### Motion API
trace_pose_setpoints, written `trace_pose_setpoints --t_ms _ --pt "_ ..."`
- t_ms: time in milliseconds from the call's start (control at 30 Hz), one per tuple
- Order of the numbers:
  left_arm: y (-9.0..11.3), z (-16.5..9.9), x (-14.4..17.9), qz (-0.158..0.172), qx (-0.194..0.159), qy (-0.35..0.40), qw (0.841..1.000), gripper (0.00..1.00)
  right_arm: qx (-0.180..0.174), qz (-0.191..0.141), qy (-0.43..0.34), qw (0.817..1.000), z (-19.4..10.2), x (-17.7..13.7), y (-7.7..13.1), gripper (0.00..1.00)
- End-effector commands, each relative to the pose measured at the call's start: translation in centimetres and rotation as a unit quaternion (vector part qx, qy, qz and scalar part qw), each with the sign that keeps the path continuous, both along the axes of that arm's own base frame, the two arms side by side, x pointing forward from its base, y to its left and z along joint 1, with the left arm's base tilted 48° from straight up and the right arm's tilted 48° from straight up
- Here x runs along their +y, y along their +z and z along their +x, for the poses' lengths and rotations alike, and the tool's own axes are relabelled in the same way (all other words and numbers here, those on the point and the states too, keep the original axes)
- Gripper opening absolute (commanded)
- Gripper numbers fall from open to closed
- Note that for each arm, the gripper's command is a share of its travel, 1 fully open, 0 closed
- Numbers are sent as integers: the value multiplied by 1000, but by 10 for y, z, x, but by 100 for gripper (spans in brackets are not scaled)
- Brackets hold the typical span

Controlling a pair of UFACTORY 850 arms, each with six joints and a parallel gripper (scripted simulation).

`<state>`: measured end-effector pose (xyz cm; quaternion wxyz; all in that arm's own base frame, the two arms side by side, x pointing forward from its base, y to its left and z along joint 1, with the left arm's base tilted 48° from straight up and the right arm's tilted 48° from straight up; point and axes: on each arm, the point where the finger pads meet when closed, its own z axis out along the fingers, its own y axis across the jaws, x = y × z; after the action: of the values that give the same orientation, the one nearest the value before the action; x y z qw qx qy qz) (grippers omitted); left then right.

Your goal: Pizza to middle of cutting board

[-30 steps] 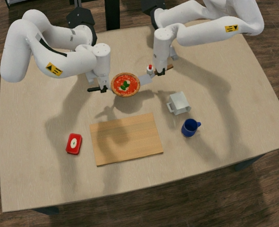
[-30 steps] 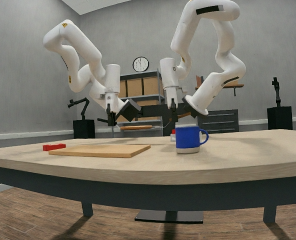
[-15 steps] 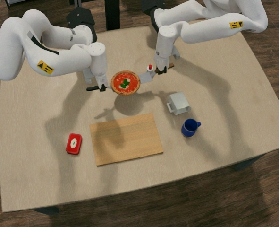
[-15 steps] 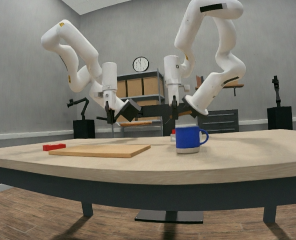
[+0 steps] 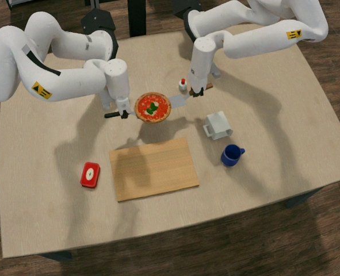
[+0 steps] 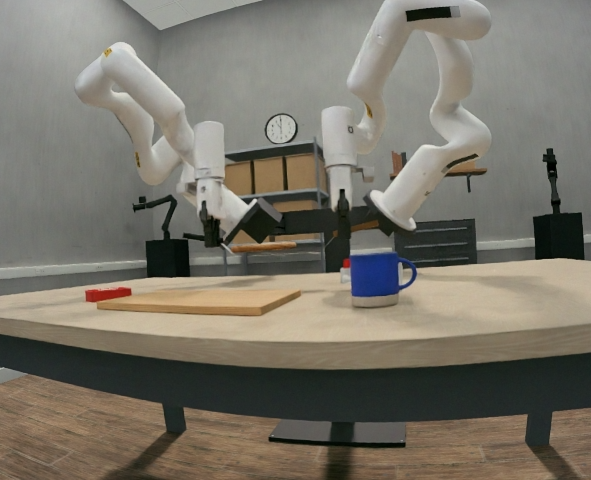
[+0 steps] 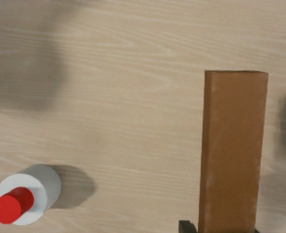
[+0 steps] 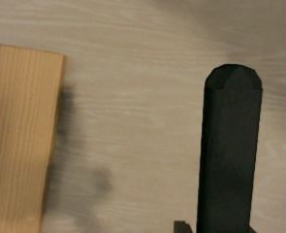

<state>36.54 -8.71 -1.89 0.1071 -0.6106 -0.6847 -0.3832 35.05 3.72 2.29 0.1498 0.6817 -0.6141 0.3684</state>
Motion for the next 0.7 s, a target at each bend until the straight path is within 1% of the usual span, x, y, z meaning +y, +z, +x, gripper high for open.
trace_pose_setpoints --t_ms 0,400,500,533,667 --pt "2 15 -6 0 0 0 1000 8 1 1 0 1000 14 -1 8 8" --pt "7 53 -18 0 0 0 1000 8 1 1 0 1000 49 -4 27 8" --pt "7 50 -17 0 0 0 1000 8 1 1 0 1000 46 -4 26 8" --pt "8 59 -20 0 0 0 1000 8 1 1 0 1000 55 -5 31 8" --pt "10 72 -24 0 0 0 1000 8 1 1 0 1000 66 -6 37 8"
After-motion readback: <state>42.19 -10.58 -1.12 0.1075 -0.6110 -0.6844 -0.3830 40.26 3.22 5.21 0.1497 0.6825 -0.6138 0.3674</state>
